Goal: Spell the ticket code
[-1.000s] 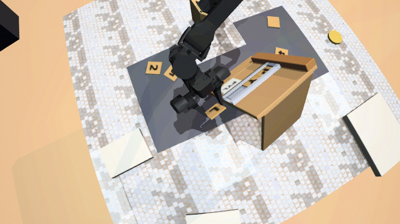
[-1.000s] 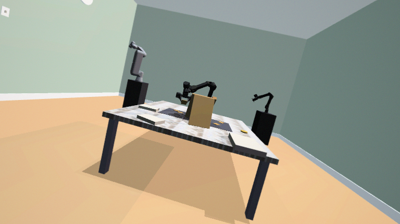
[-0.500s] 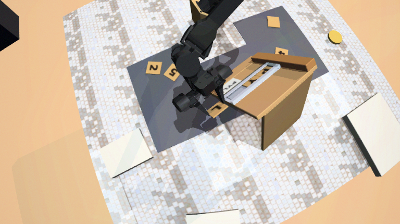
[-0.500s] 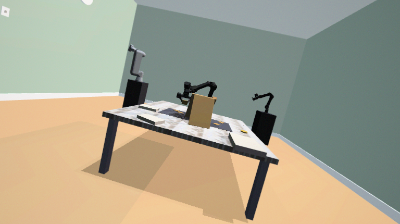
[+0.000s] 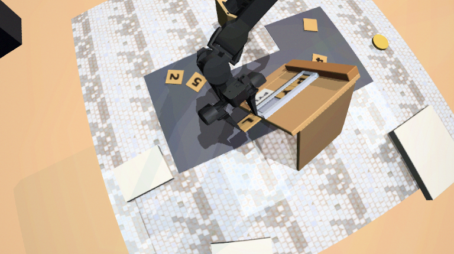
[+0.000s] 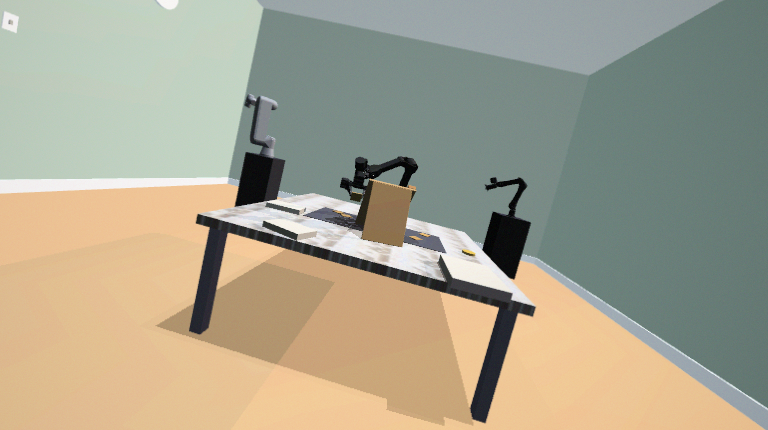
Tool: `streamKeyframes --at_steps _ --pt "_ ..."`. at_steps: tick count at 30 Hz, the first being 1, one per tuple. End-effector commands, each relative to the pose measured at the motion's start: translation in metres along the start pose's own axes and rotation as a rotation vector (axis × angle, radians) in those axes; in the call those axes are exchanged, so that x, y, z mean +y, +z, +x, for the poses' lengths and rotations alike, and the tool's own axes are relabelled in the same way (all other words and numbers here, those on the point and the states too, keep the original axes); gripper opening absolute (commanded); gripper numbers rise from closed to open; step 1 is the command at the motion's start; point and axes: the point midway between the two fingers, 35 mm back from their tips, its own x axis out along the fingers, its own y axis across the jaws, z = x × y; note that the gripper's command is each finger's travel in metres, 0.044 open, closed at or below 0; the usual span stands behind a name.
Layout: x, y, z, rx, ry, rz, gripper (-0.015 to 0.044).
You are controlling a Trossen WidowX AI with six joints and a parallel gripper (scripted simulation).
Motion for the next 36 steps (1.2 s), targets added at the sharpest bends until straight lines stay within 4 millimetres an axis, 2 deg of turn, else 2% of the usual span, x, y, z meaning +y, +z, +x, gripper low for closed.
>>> streamKeyframes --at_steps 1,36 --pt "0.003 -0.001 0.000 0.002 -0.005 0.006 0.0000" --pt "0.020 -0.001 0.000 0.002 -0.005 0.007 0.0000"
